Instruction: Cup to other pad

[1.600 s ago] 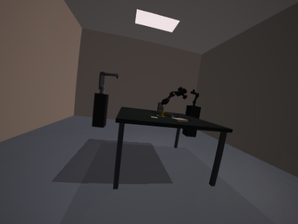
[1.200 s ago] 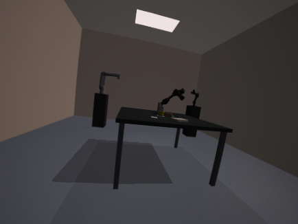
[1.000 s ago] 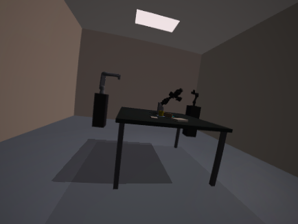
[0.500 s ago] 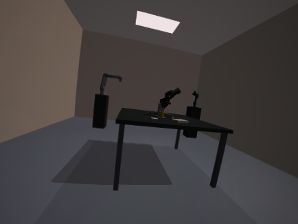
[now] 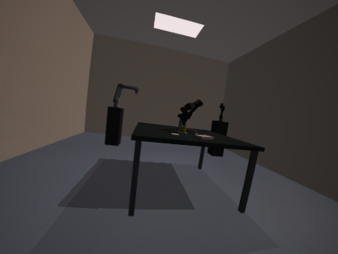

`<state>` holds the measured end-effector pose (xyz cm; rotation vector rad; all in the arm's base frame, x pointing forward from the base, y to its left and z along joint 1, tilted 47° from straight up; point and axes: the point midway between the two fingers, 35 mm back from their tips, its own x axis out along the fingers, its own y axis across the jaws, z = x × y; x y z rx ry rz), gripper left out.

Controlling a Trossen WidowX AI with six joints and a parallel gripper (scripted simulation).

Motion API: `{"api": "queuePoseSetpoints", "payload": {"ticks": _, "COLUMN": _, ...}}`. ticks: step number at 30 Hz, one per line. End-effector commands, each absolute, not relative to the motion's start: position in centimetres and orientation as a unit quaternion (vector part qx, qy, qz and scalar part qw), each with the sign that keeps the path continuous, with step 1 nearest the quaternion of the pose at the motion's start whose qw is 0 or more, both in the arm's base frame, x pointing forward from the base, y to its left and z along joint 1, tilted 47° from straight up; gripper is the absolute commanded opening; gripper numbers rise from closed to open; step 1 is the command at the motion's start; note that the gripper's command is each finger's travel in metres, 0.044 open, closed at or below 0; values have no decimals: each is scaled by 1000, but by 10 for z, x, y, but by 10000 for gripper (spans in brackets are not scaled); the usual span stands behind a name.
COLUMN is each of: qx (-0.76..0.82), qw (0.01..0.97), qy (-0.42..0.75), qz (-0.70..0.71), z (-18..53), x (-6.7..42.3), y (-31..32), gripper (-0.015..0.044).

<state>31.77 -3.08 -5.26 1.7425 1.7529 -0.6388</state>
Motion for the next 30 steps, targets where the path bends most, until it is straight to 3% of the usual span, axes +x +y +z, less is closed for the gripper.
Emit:
{"api": "queuePoseSetpoints", "payload": {"ticks": 1, "qx": 655, "qw": 286, "qy": 658, "qz": -240, "z": -57, "x": 318, "y": -27, "gripper": 166}}
{"api": "queuePoseSetpoints", "payload": {"ticks": 30, "qx": 655, "qw": 285, "qy": 658, "qz": -239, "z": -90, "x": 319, "y": 7, "gripper": 166}}
